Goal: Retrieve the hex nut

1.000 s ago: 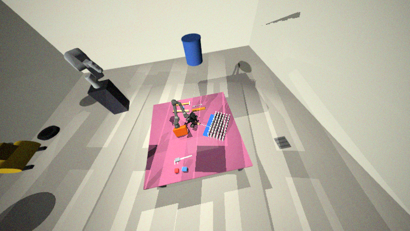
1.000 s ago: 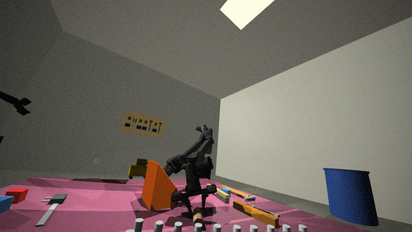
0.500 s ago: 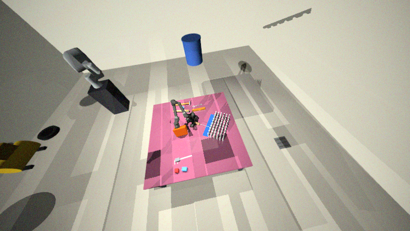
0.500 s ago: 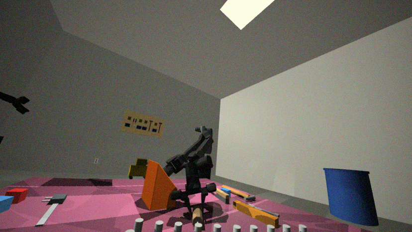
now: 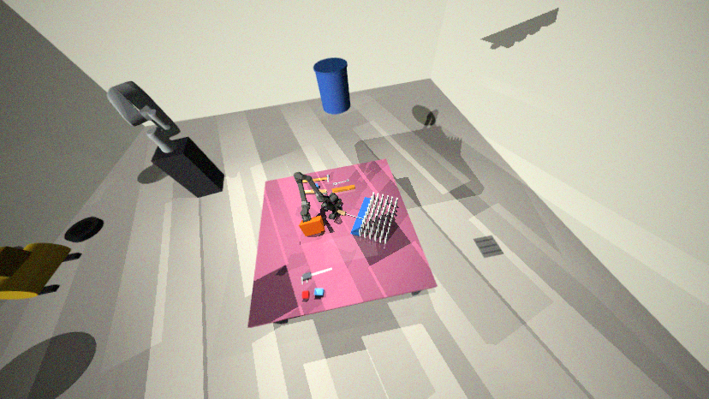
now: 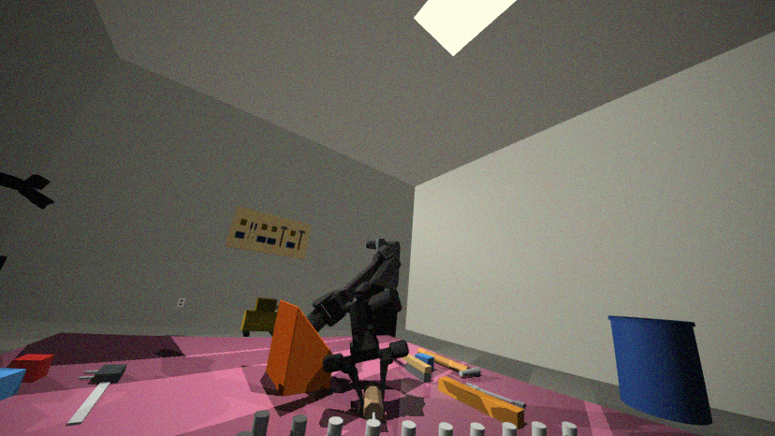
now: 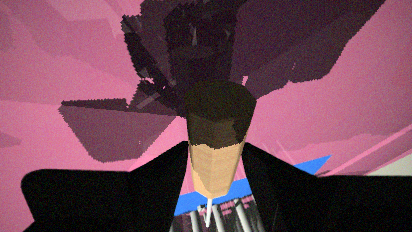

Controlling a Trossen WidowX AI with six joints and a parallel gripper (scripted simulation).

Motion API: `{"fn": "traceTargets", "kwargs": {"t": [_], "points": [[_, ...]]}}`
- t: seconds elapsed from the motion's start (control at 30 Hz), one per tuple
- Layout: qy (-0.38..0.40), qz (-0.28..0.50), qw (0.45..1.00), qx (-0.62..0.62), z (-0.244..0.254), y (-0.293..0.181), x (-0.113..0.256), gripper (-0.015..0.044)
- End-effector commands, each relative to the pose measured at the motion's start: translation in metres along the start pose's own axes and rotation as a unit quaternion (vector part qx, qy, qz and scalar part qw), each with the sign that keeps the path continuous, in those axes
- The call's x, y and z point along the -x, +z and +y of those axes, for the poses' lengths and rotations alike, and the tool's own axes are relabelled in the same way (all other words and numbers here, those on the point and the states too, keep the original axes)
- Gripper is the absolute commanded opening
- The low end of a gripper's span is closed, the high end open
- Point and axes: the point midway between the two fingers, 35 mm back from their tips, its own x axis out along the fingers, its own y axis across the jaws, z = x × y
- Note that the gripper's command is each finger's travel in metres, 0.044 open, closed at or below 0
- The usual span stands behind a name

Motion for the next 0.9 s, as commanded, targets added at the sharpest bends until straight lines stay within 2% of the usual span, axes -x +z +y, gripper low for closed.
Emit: {"fn": "traceTargets", "kwargs": {"t": [0.0,0.73,0.87], "points": [[-0.008,0.005,1.0,0.009,-0.008,-0.006,0.003,0.0],[-0.005,0.007,1.0,0.003,-0.001,0.028,0.027,0.0],[-0.002,0.007,1.0,0.004,-0.002,0.022,0.031,0.0]]}}
